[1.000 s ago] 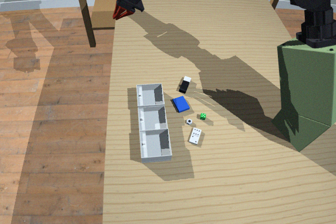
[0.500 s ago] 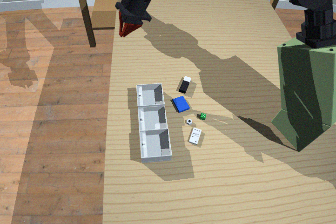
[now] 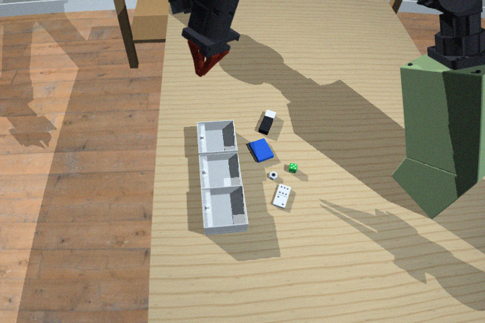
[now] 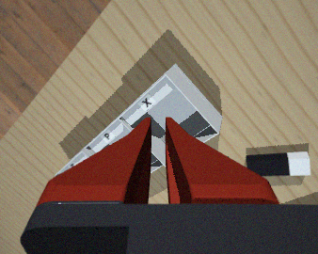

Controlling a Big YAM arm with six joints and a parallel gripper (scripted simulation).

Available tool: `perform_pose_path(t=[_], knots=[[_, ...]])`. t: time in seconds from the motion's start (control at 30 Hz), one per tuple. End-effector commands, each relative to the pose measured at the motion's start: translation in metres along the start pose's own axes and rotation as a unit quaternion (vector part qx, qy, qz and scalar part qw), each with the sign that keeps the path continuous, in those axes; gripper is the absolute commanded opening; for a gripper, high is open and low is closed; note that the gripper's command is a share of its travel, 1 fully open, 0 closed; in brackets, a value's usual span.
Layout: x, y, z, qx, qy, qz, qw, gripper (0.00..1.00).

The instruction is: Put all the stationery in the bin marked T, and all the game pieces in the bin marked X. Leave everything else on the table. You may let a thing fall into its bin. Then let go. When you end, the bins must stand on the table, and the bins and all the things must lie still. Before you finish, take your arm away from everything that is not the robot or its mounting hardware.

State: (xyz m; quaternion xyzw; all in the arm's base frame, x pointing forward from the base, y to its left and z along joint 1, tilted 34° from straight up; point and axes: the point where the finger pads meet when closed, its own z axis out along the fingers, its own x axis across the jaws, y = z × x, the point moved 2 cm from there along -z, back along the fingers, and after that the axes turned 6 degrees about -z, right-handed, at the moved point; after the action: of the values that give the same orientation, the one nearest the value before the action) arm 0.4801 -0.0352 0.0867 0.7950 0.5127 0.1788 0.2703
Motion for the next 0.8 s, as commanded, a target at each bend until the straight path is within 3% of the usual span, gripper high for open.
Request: perform_pose_path(t=[0.0,0.07,0.1,0.17,0.3,0.4,0.47,0.57,0.67,0.7,0.77], knots=[[0.018,-0.012,-0.02,0.009,-0.001,-0.059,0.998,0.08],[0.018,-0.012,-0.02,0.009,-0.001,-0.059,0.998,0.08],[0.027,0.0,-0.026,0.001,-0.002,-0.075,0.997,0.08],[0.024,-0.033,-0.026,0.033,-0.023,-0.124,0.991,0.08],[0.028,-0.064,-0.034,0.039,-0.028,-0.124,0.991,0.08],[0.029,-0.087,-0.042,0.061,-0.05,-0.202,0.976,0.08],[0.03,-0.102,-0.048,0.065,-0.054,-0.215,0.973,0.08],[0.028,-0.124,-0.058,0.082,-0.076,-0.282,0.953,0.08],[0.034,-0.121,-0.063,0.077,-0.079,-0.299,0.948,0.08],[0.025,-0.139,-0.065,0.091,-0.09,-0.326,0.937,0.08],[0.022,-0.153,-0.073,0.099,-0.104,-0.369,0.918,0.08]])
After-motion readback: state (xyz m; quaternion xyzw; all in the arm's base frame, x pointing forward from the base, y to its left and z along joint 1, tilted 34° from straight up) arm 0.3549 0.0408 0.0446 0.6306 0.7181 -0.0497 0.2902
